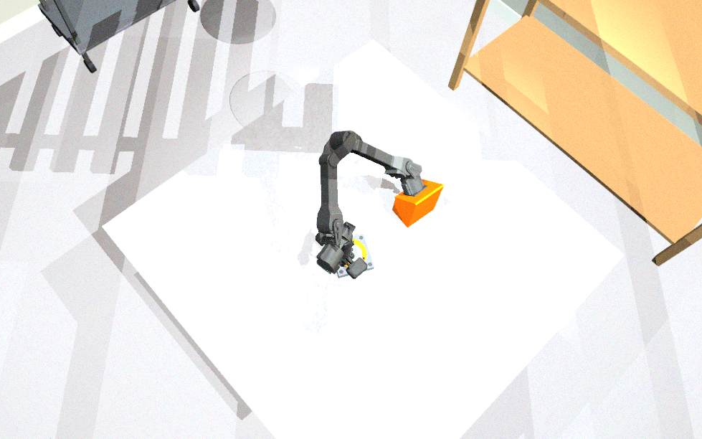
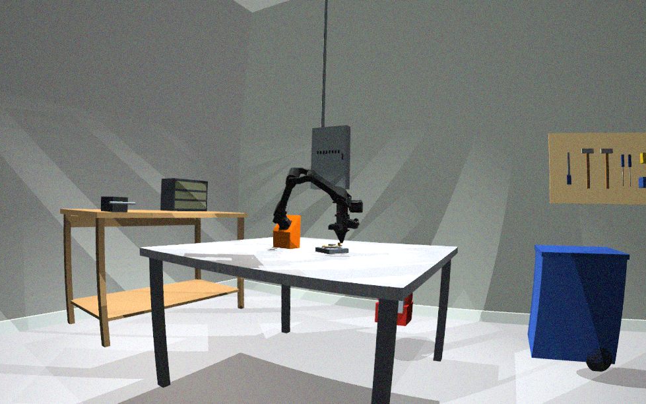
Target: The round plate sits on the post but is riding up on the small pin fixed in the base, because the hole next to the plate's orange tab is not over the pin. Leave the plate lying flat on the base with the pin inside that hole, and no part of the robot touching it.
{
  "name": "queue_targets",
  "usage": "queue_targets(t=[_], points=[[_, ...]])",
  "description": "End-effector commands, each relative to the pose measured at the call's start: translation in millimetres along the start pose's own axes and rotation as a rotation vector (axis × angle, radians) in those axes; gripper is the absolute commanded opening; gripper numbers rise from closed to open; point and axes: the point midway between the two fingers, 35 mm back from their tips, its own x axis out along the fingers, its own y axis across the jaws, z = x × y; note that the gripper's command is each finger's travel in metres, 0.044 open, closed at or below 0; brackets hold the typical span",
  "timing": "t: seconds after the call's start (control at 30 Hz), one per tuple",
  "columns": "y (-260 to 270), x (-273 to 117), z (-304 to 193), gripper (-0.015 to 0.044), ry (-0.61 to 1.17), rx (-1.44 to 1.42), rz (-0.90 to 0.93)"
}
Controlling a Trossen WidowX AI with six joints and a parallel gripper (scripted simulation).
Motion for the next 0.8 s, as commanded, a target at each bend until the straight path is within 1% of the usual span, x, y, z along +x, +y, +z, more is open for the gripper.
queue_targets(t=[0.0,0.4,0.47,0.67,0.77], points=[[-5.4,2.2,-2.6,0.0,0.007,-0.003,-0.009],[-13.9,1.9,-3.2,0.0,0.007,-0.003,-0.009],[-13.2,-4.8,-2.6,0.0,0.007,-0.003,-0.008],[-13.1,-41.8,-7.0,0.0,0.008,-0.004,-0.006],[-13.3,-45.9,-9.1,0.0,0.008,-0.004,-0.007]])
